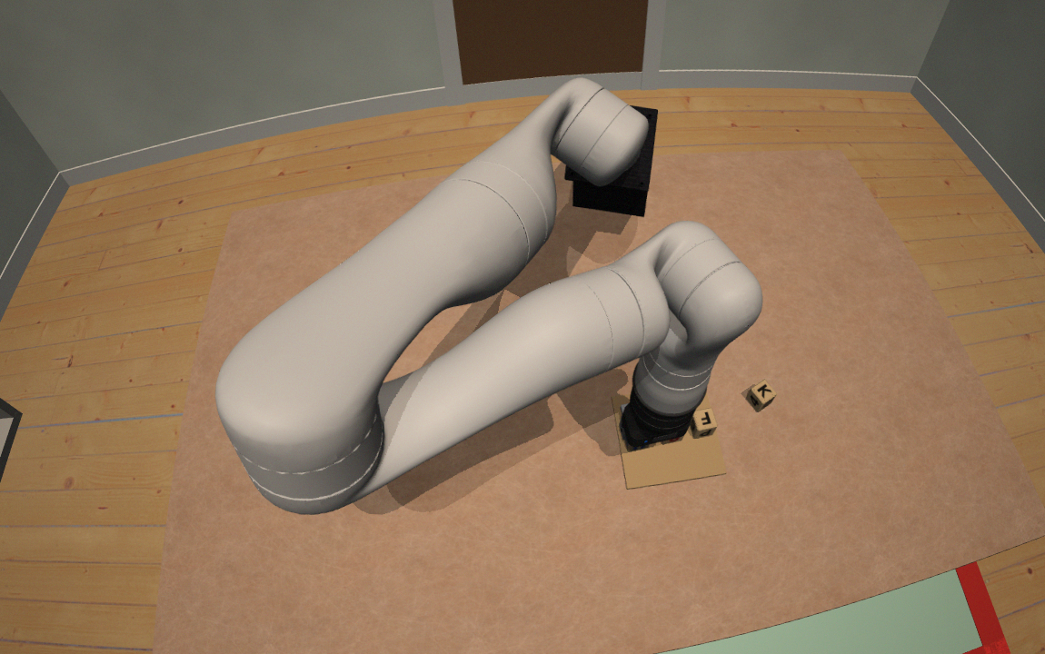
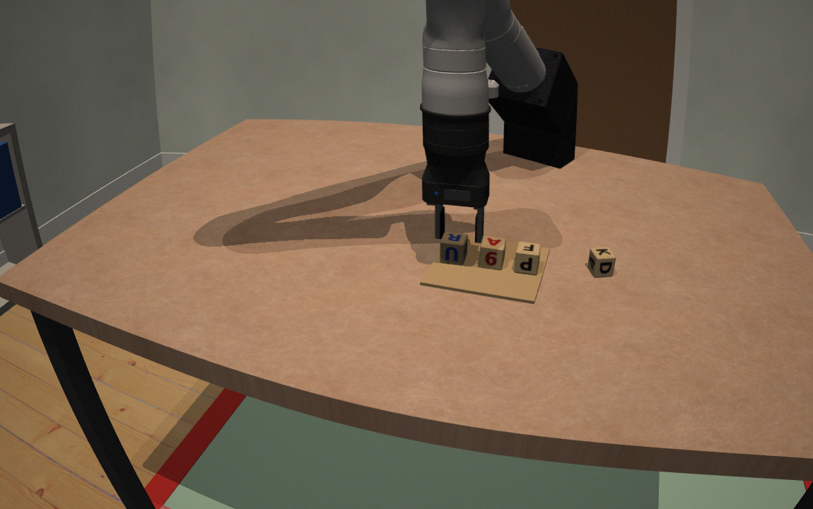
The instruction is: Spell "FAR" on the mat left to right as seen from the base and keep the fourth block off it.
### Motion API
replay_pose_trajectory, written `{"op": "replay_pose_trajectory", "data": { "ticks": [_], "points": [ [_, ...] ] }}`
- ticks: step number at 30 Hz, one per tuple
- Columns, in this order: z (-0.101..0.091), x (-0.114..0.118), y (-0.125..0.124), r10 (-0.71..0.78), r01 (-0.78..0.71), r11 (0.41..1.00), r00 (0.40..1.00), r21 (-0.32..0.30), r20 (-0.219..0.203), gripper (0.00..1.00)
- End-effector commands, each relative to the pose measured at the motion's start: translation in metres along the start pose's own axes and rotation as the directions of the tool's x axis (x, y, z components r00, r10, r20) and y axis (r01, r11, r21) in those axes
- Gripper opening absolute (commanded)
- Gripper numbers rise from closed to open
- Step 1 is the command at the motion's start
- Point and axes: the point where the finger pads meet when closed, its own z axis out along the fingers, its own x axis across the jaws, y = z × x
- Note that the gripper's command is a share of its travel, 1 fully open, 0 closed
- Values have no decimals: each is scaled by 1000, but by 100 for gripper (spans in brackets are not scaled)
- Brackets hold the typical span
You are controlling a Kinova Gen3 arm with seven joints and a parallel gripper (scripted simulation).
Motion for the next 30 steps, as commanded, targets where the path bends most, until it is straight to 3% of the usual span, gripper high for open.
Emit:
{"op": "replay_pose_trajectory", "data": {
  "ticks": [1,15,26,27,30],
  "points": [
    [-10,-6,3,4,-4,1000,1000,-13,17,87],
    [-53,-5,2,6,-6,1000,999,-24,31,87],
    [-61,-5,1,7,-6,1000,999,-25,35,87],
    [-61,-5,1,7,-6,1000,999,-25,35,100],
    [-61,-5,1,7,-6,1000,999,-25,35,100]
  ]
}}
